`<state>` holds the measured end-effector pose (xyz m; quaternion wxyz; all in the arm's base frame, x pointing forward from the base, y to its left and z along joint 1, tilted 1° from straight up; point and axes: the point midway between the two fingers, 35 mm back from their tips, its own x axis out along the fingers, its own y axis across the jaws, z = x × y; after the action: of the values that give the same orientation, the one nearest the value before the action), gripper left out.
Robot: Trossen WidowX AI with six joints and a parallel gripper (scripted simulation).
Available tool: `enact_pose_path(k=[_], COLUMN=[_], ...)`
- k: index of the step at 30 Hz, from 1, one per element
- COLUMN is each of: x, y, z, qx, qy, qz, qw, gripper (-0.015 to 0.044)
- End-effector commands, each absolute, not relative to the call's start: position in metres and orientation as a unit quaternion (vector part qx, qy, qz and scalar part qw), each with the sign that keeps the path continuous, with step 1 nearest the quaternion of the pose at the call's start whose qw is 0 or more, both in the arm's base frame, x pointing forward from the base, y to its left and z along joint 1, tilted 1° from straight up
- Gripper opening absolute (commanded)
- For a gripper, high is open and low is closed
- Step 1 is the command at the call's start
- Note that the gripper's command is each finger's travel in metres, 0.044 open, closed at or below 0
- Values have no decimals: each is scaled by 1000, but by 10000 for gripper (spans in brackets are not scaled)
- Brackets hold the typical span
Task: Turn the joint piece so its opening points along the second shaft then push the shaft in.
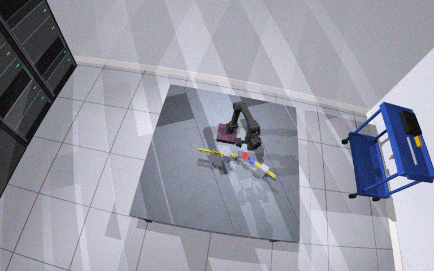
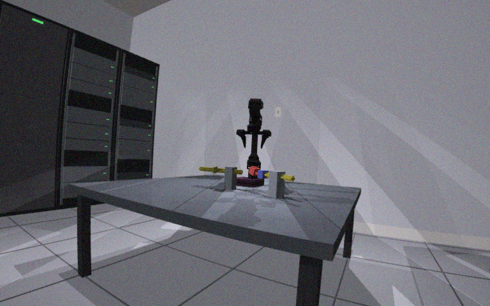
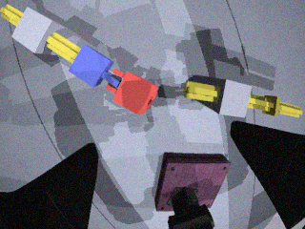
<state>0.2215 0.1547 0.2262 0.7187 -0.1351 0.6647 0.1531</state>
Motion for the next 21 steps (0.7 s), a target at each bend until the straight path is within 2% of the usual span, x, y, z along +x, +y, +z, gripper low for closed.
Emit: enact_pose_path(k=[1,21], x=[221,220], y=[146,135], z=[214,196], qx=[-100,41], qy=[683,704], qz=[114,-56], qw=[714,706], gripper=[440,440])
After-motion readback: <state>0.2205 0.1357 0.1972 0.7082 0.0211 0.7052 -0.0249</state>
